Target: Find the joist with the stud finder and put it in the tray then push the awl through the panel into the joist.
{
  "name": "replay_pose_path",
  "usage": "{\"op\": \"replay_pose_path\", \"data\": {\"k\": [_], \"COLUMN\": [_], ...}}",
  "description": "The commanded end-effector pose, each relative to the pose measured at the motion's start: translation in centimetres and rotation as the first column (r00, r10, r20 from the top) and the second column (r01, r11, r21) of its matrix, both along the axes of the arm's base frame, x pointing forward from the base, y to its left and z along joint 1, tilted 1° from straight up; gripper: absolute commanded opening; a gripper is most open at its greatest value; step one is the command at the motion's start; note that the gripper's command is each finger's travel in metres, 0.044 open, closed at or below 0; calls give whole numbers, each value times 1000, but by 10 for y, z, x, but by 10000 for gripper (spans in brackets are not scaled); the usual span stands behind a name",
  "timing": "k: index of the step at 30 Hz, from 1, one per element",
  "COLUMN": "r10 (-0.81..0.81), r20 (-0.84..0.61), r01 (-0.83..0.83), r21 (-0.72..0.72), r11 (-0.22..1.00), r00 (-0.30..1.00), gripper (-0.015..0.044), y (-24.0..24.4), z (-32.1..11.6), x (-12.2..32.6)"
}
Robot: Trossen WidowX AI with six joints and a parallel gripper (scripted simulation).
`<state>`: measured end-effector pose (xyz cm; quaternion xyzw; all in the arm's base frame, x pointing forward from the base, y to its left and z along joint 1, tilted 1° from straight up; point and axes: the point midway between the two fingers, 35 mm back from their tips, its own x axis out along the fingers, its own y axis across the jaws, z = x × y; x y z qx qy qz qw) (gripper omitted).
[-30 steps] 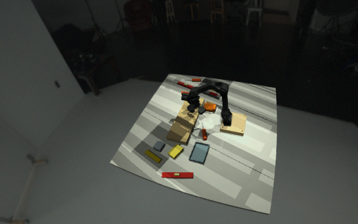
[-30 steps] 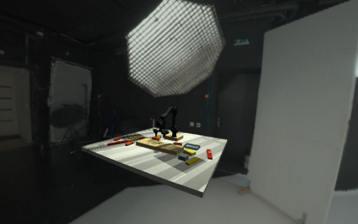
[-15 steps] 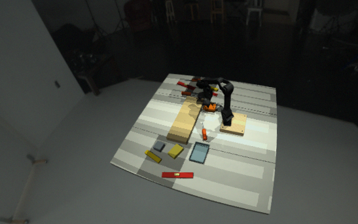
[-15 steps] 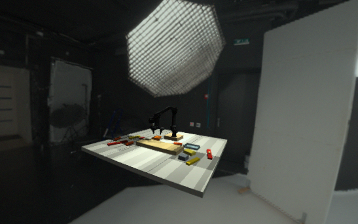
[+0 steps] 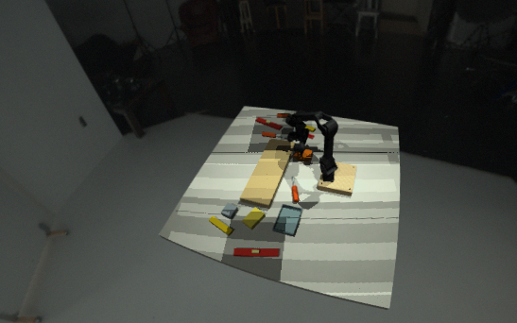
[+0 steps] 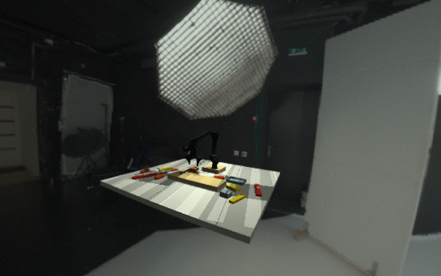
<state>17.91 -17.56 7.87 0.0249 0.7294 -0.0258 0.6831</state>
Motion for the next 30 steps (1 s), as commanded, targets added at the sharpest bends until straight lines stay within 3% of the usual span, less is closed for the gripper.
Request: {"op": "replay_pose_path", "data": {"k": [1,30], "r10": [1,1], "r20": [0,0], "r01": [-1,-1], "r21": [5,5], "r11": [1000,1000], "r00": [1000,1000], "gripper": [440,440], "y": [-1,-1], "z": [-1,-47], "x": [-2,-1]}}
